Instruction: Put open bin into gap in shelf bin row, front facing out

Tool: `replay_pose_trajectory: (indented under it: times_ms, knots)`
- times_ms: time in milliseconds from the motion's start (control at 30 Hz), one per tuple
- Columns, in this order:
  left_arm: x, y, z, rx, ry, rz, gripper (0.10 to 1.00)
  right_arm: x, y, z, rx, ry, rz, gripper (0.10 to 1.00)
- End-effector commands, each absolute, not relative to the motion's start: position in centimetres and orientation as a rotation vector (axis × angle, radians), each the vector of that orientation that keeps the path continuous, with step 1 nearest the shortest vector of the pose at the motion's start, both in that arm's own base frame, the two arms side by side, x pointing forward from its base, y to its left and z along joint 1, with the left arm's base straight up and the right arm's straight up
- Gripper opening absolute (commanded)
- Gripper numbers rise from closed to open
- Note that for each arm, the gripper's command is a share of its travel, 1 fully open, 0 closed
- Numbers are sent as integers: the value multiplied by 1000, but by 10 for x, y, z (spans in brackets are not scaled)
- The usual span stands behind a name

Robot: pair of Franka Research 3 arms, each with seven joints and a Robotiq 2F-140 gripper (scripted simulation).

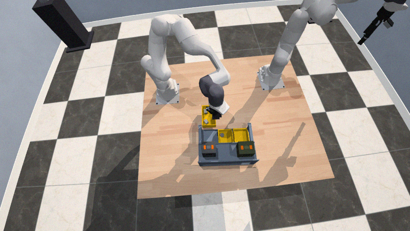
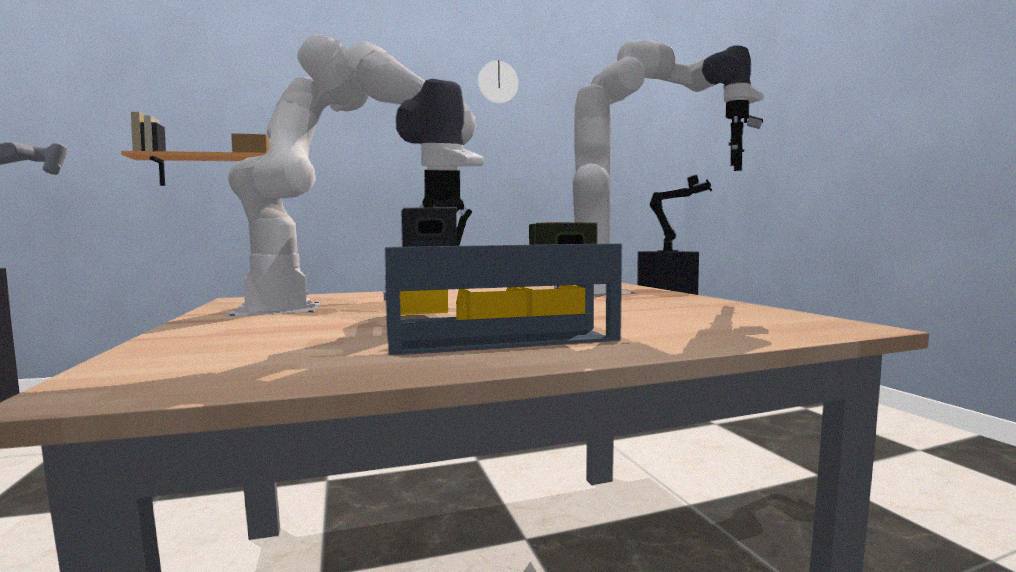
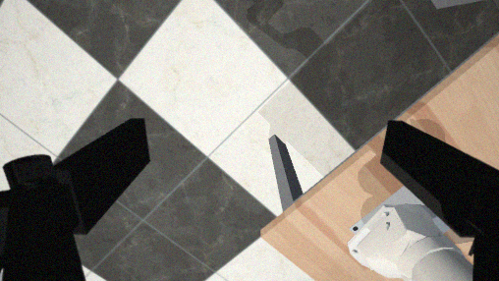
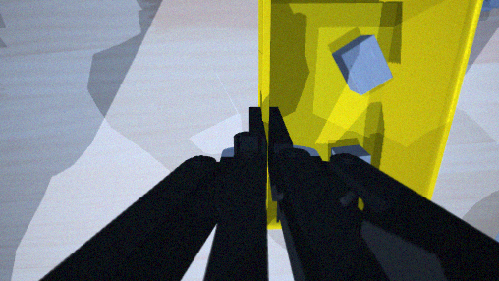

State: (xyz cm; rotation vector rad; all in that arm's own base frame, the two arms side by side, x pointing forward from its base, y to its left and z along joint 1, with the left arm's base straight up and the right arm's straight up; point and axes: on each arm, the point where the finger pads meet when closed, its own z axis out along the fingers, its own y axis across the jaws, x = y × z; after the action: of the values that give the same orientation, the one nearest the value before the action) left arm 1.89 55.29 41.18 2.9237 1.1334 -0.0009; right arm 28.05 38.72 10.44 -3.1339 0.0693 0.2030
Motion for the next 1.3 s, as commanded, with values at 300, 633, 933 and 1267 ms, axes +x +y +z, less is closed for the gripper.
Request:
replay_pose_trajectory:
  times_ms: [300,633,933,1267]
  knots:
    - [19,553,412,2924,1133,-1,1000,282,388,106,-3133,63,203,99]
    - [19,553,412,2924,1133,-1,1000,283,388,106,-3133,63,203,99]
    - [19,553,412,2924,1133,-1,1000,286,387,105,-3133,63,204,99]
    - [19,553,412,2924,1133,-1,1000,290,387,105,-3133,63,204,99]
